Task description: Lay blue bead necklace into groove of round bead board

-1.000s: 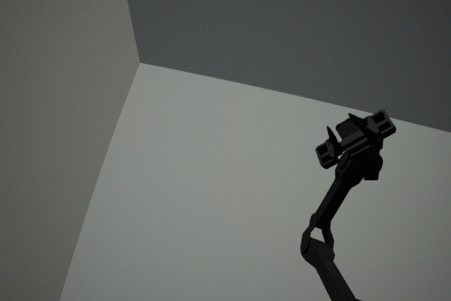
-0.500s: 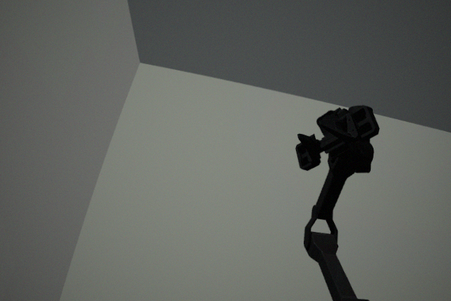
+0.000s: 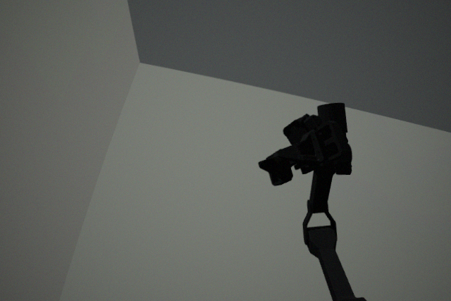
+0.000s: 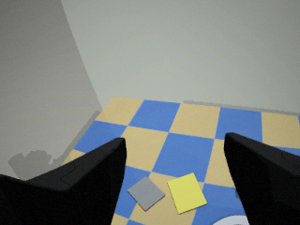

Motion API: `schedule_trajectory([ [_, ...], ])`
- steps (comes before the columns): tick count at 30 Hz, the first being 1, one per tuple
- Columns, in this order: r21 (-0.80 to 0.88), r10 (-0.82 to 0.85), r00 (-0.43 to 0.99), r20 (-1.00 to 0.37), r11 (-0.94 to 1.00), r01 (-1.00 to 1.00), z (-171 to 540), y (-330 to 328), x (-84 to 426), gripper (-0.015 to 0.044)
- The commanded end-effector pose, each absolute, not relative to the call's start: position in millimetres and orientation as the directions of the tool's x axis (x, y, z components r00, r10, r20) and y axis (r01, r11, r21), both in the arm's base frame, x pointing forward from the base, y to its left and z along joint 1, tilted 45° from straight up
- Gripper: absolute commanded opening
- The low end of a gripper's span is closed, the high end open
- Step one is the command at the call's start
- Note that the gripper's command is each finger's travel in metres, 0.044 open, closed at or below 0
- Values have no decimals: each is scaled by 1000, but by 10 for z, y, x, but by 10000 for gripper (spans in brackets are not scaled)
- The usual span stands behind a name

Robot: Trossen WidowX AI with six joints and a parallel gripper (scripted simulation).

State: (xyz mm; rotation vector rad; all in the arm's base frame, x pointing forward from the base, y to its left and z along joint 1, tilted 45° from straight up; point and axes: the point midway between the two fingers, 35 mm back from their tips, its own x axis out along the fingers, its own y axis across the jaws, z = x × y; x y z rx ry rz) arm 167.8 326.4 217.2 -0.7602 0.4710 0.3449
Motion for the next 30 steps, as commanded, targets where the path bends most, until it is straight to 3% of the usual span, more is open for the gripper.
schedule_trajectory([
  [1,-594,71,836,-544,672,-443,2016,3169,1841,250],
  [16,-684,-208,759,-617,618,-386,1332,2523,2504,250],
  [30,-729,-445,598,-667,555,-401,719,1698,2860,250],
])
